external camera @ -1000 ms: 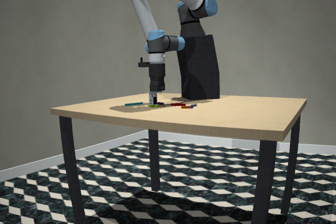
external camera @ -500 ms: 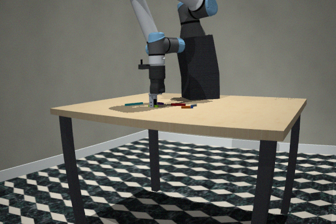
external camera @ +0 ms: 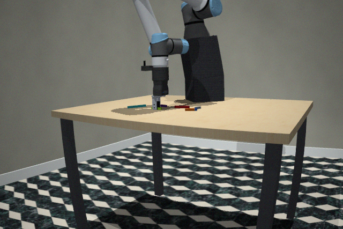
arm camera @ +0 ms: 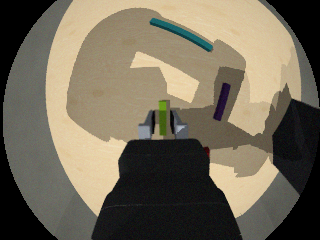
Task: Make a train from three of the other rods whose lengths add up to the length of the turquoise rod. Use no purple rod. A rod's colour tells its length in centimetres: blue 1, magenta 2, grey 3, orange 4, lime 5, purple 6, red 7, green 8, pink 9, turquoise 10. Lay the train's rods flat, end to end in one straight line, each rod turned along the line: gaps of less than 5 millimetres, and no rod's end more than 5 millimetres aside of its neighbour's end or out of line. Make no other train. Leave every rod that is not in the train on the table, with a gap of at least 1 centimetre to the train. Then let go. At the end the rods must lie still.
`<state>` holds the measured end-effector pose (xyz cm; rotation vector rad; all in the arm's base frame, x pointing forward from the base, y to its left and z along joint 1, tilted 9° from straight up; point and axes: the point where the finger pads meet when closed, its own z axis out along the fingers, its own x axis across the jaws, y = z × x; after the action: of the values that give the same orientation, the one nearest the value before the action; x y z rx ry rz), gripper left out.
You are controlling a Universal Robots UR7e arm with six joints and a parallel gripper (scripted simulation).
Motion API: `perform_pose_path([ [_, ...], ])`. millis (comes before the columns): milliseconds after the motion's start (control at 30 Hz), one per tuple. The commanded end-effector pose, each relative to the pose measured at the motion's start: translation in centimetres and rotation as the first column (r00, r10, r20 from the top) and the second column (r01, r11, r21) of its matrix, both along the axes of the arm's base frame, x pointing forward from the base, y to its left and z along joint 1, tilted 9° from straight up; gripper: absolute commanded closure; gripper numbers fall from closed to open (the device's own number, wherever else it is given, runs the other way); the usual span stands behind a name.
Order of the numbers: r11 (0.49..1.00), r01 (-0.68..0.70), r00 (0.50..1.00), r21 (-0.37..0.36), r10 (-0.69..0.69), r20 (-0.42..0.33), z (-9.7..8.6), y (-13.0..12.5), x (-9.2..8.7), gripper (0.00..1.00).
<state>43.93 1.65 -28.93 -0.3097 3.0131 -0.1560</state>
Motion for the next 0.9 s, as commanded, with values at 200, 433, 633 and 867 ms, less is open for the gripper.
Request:
perform_pose_path([
  [200,1.0,0.0,1.0,0.001,0.0,0.003,0.01,-0.04,0.12,0.46],
  [433,1.0,0.0,1.0,0.001,0.0,0.003,0.01,-0.04,0.12,0.46],
  [633,1.0,0.0,1.0,0.001,0.0,0.003,0.01,-0.04,0.12,0.76],
  [867,1.0,0.0,1.0,0.001,0.0,0.003,0.01,-0.04,0.12,0.76],
])
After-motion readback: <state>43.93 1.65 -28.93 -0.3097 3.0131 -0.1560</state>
